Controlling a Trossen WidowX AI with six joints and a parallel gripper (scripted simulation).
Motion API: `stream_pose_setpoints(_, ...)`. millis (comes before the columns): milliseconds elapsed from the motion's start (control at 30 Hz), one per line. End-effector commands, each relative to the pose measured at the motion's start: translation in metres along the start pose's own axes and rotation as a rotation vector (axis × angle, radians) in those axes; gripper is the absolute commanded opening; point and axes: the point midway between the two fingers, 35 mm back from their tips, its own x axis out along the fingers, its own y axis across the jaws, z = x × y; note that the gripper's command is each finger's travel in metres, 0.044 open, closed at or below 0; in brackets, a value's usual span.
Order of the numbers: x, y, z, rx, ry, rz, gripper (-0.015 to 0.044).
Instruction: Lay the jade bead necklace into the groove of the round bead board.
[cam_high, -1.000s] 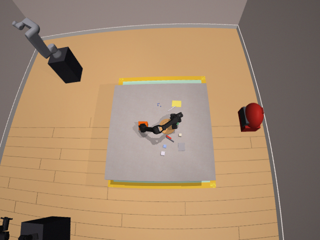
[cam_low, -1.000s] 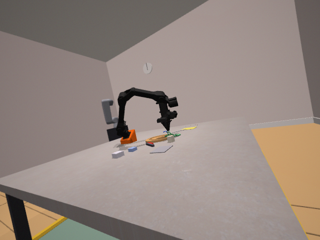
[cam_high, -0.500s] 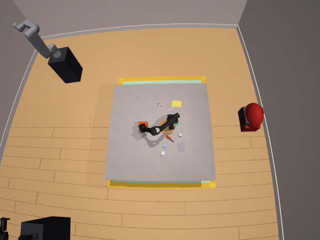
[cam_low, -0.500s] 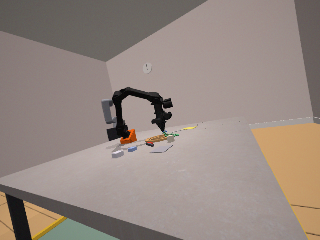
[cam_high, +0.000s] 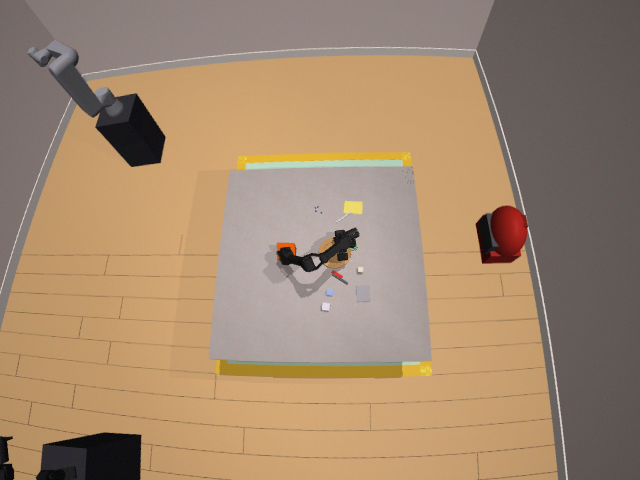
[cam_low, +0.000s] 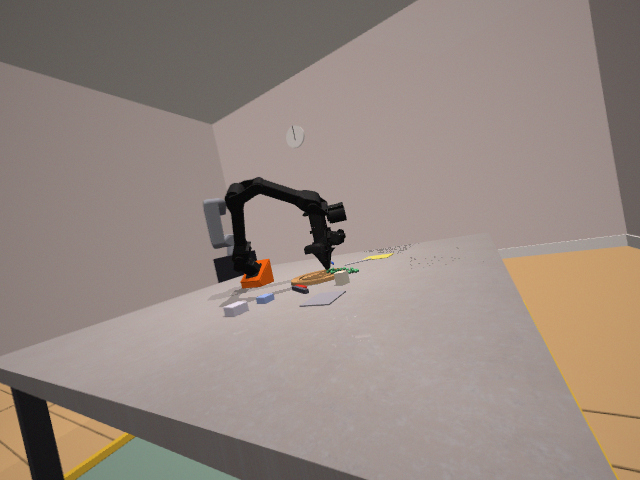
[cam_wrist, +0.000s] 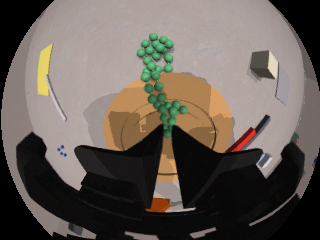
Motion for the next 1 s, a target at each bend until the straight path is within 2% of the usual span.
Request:
stream_pose_setpoints(0, 0.0072, 0.0001, -0.0024, -0.010, 0.003, -0.006, 0.0000)
stream_pose_setpoints(500, 0.0094, 0.0001, -0.0025, -0.010, 0.003, -0.006, 0.0000)
stream_pose_setpoints(967, 0.0046, 0.0002, 0.0002, -0.003, -0.005, -0.004, 0.0368)
